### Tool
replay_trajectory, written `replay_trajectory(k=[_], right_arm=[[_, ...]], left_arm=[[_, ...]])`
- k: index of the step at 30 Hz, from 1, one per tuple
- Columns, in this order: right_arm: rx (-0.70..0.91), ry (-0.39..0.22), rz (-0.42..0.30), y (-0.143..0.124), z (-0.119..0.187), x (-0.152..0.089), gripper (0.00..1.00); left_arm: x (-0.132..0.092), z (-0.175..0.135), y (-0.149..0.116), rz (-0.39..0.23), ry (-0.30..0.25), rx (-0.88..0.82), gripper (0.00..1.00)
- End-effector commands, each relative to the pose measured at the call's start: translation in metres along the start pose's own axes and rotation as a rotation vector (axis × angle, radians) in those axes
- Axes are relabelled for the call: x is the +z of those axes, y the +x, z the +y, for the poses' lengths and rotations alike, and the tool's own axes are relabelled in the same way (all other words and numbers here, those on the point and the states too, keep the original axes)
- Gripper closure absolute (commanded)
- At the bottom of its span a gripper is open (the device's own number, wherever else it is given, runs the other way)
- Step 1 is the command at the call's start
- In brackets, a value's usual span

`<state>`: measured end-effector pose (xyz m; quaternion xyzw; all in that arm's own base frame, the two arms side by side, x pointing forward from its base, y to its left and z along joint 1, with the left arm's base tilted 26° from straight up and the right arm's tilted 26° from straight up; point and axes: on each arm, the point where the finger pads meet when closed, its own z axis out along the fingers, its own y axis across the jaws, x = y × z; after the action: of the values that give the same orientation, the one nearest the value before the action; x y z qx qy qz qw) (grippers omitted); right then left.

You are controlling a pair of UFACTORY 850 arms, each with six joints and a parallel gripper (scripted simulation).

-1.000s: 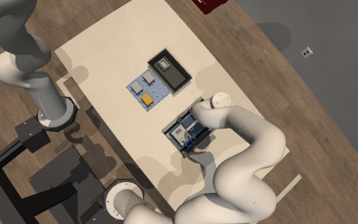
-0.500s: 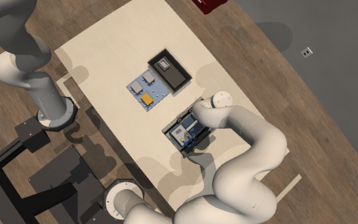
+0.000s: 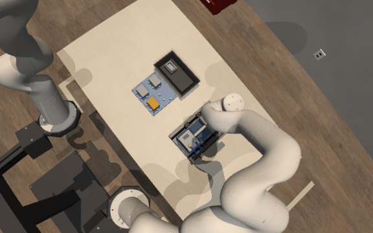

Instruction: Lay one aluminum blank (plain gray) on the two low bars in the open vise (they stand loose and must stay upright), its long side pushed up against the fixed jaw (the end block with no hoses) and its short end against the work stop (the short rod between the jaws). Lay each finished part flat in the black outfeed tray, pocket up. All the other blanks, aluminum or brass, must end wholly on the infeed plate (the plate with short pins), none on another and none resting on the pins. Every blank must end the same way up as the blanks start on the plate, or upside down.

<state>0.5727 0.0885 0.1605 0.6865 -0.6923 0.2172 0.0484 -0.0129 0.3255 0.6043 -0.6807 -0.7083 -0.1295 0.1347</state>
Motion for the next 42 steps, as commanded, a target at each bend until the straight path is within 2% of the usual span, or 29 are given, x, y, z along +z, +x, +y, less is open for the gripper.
replay_trajectory(k=[1,15,20,25,27,28,42], right_arm=[[0.000,0.001,-0.001,0.000,-0.001,-0.008,1.00],[0.001,0.002,0.000,-0.006,-0.004,-0.010,1.00],[0.003,0.005,0.003,-0.044,-0.022,-0.010,1.00],[0.004,0.007,0.004,-0.070,-0.032,-0.010,1.00],[0.004,0.007,0.004,-0.070,-0.032,-0.010,1.00],[0.004,0.007,0.004,-0.086,-0.036,-0.011,1.00],[0.005,0.008,0.004,-0.169,-0.049,-0.011,1.00]], left_arm=[[-0.001,0.000,0.000,0.002,0.000,0.000,0.00],[-0.001,0.000,0.000,0.002,0.000,0.000,0.00],[-0.001,0.000,0.000,0.002,0.000,0.000,0.00],[-0.001,0.000,0.000,0.002,0.000,0.000,0.00],[-0.001,0.000,0.000,0.002,0.000,0.000,0.00],[-0.001,0.000,0.000,0.002,0.000,0.000,0.00],[-0.001,0.000,0.000,0.002,0.000,0.000,0.00]])
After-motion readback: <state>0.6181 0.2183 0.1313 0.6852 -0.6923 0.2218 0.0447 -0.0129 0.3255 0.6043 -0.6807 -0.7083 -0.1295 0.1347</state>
